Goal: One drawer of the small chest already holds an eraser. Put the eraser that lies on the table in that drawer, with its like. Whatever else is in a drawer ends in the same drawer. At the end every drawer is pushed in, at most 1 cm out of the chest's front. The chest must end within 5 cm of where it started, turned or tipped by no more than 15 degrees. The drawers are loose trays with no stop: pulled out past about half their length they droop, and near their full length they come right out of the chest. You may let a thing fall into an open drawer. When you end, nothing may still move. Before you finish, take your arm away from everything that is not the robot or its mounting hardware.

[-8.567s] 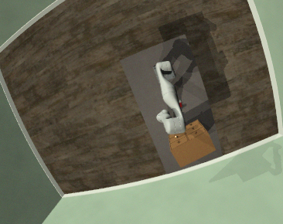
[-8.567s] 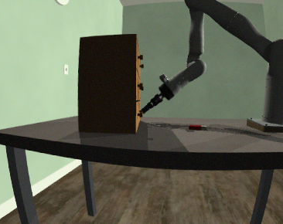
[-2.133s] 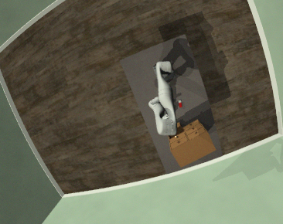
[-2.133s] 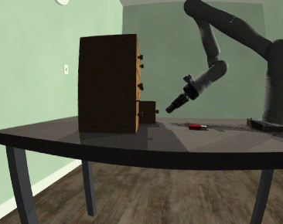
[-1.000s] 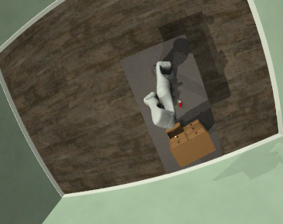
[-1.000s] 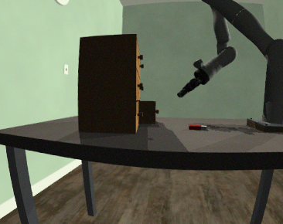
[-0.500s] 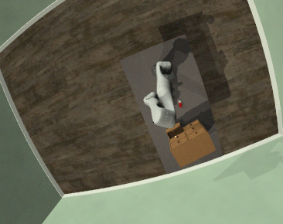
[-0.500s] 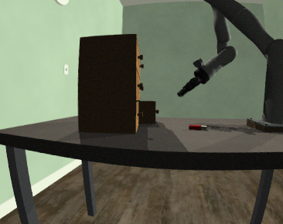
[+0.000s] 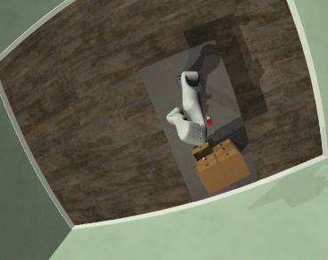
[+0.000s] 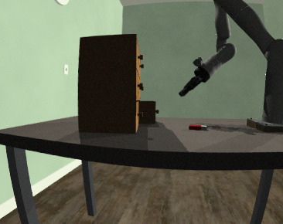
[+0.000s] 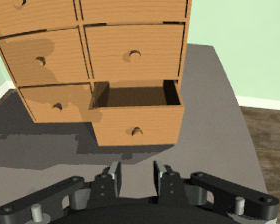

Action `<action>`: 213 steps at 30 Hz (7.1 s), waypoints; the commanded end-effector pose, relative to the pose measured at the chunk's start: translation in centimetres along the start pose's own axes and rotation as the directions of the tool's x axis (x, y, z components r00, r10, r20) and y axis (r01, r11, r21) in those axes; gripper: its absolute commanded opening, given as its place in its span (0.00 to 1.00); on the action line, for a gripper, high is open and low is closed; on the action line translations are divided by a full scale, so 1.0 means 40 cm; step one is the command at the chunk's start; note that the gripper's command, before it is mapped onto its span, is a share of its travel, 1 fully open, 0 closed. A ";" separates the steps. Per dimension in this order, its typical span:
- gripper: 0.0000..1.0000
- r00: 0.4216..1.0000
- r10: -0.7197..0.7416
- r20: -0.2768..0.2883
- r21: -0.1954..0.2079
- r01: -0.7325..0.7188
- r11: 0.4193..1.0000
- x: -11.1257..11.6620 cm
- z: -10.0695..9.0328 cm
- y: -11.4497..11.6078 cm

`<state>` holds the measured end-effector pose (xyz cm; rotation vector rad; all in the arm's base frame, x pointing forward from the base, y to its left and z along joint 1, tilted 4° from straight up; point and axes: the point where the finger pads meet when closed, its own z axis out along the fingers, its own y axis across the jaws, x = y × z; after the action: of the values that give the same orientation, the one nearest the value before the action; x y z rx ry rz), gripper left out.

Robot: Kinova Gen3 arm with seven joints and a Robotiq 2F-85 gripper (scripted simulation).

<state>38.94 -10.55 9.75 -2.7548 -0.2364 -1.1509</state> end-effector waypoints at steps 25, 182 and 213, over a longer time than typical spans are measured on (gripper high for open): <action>0.33 0.983 -0.006 0.186 -0.001 0.006 1.000 0.026 -0.075 -0.002; 1.00 0.690 0.010 0.724 -0.011 -0.003 1.000 0.180 -0.345 0.020; 1.00 0.690 0.004 0.724 -0.007 0.001 1.000 0.304 -0.212 0.097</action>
<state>42.25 -14.91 24.06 -3.0585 -0.3026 0.0285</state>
